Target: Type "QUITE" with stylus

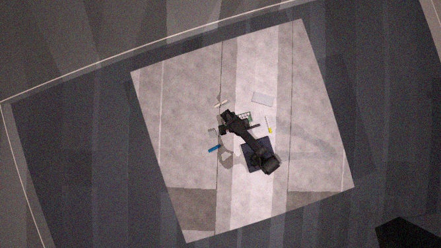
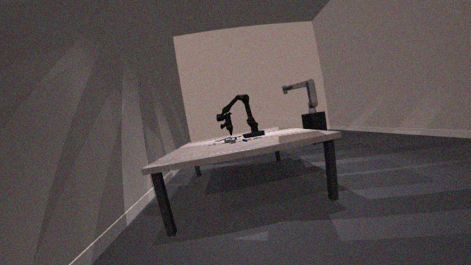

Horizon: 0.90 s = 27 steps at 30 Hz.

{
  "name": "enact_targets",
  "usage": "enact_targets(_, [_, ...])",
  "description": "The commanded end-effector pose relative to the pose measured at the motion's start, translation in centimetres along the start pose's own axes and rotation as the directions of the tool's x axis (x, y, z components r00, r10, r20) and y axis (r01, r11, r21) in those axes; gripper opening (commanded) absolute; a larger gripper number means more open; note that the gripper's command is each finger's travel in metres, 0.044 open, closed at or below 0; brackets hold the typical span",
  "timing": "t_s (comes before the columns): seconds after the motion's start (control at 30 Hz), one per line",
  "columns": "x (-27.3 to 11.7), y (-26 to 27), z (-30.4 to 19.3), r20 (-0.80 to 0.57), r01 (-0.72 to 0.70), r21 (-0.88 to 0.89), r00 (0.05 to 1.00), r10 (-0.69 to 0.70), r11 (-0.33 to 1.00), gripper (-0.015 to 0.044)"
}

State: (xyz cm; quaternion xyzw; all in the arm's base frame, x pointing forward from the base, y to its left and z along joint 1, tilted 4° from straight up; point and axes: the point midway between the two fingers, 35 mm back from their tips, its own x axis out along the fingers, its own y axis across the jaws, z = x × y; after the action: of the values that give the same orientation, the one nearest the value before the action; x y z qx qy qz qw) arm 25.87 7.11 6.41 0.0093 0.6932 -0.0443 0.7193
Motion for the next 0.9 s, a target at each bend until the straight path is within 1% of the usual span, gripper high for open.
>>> enact_targets(0.0, [-4.22, 0.11, 0.35, 0.029, -0.006, 0.005, 1.000, 0.006, 1.000, 0.0000])
enact_targets(0.33, [-3.97, 0.25, 0.60, 0.041, -0.016, 0.001, 0.999, 0.016, 1.000, 0.0000])
enact_targets(0.47, [-4.00, 0.26, 0.61, 0.040, -0.016, 0.001, 0.999, 0.016, 1.000, 0.0105])
enact_targets(0.6, [-4.00, 0.27, 0.61, 0.040, -0.016, 0.001, 0.999, 0.016, 1.000, 0.0000])
enact_targets(0.87, [-4.00, 0.27, 0.61, 0.040, -0.016, 0.001, 0.999, 0.016, 1.000, 0.0000])
